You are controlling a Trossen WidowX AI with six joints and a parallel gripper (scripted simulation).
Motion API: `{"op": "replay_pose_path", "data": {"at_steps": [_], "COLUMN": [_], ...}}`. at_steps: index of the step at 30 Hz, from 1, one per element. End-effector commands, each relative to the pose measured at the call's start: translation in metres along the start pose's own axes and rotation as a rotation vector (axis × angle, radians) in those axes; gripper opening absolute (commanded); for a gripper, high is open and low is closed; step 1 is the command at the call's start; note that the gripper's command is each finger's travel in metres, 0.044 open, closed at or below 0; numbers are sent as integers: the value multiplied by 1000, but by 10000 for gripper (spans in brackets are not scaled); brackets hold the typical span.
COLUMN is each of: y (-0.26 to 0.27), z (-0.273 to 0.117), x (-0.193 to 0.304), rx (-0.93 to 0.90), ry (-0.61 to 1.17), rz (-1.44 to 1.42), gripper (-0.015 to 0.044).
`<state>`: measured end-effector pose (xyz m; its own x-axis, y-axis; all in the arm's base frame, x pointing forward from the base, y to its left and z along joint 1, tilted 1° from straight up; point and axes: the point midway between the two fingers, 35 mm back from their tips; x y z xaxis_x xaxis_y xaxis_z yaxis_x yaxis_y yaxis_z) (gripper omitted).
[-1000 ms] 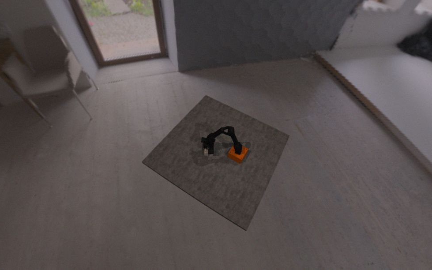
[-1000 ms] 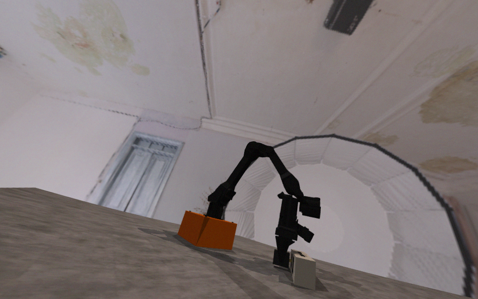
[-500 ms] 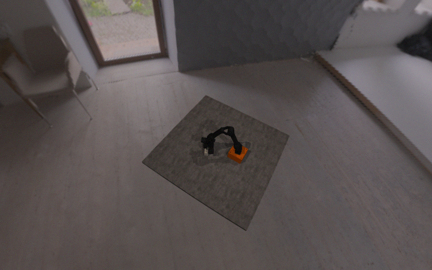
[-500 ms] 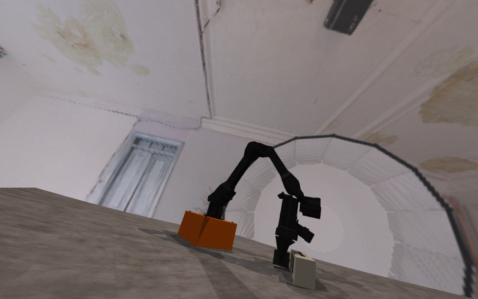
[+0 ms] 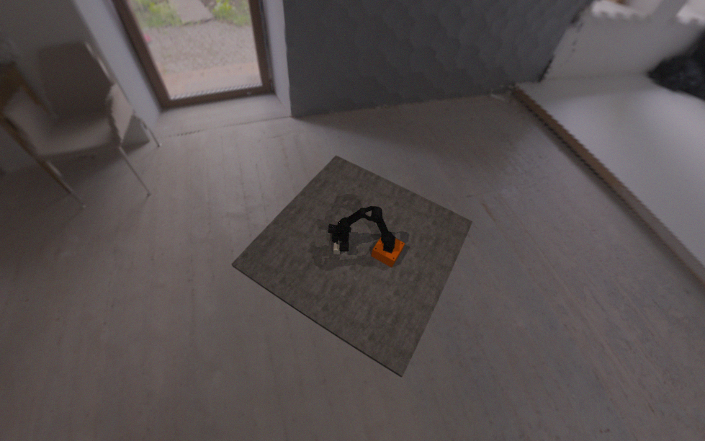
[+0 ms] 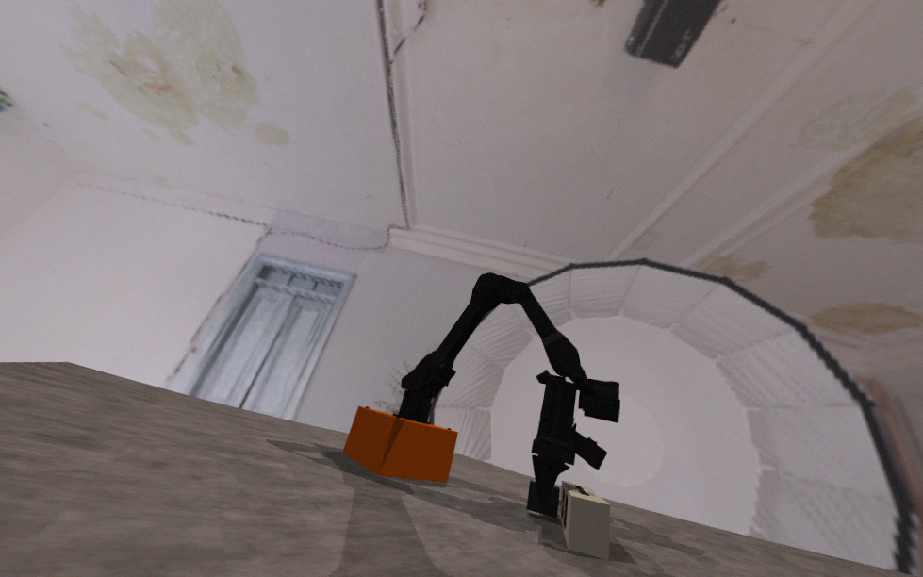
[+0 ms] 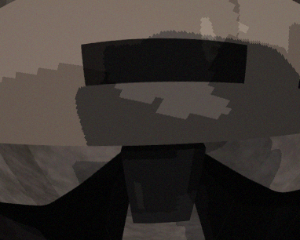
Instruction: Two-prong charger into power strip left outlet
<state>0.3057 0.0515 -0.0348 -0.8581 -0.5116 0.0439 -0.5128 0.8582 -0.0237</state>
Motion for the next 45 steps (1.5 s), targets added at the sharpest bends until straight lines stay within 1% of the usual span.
{"op": "replay_pose_path", "data": {"at_steps": [1,45], "y": [0,-3], "z": [-1,-2], "x": [-3,-17], "rx": [-2,-2], "ry": [-8,-10], "rz": [4,4], "gripper": [0,0]}}
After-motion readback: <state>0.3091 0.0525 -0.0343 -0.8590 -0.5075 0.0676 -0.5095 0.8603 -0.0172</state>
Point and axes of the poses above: the point midway between the two fingers, 35 mm back from their tips, its own z axis out along the fingers, its own y axis across the jaws, x = y × z, and after that the axes turned 11 degrees about -z, right-handed
